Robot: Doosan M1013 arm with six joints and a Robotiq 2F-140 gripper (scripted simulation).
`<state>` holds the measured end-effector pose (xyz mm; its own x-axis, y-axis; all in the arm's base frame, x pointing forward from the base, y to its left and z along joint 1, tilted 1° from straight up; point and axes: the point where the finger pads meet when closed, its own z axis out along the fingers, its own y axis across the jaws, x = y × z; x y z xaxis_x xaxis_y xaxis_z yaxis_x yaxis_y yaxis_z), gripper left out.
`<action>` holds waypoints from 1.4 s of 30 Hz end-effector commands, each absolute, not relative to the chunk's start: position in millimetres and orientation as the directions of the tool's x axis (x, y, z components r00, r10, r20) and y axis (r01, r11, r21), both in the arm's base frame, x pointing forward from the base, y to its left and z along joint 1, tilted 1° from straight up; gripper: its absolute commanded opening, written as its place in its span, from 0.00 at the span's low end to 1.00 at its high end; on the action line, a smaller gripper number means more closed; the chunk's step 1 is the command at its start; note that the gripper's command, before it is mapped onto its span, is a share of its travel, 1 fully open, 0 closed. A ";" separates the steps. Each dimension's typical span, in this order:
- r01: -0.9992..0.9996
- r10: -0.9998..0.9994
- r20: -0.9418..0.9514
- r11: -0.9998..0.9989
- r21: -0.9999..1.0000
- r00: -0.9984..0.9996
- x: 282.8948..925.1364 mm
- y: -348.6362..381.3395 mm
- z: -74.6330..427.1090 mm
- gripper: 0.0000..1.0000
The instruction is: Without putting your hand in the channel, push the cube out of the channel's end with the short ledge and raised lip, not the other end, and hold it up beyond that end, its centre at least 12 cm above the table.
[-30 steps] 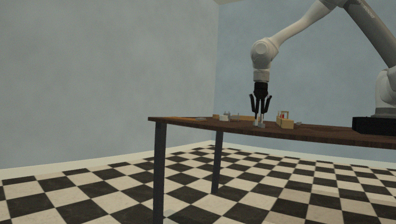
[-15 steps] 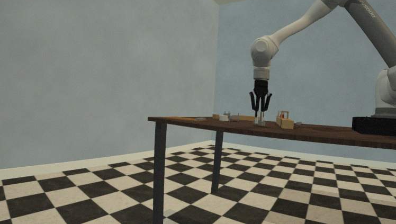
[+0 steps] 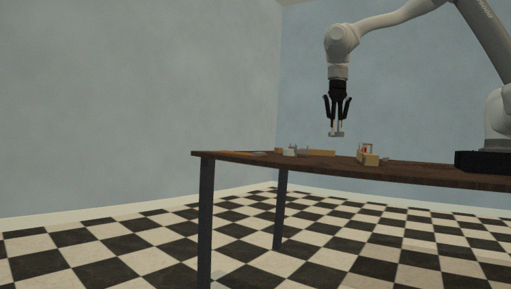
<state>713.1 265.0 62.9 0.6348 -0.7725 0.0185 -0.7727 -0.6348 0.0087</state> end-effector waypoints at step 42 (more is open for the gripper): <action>-0.934 -0.934 0.020 -0.357 0.003 0.357 600.9 172.1 66.1 0.00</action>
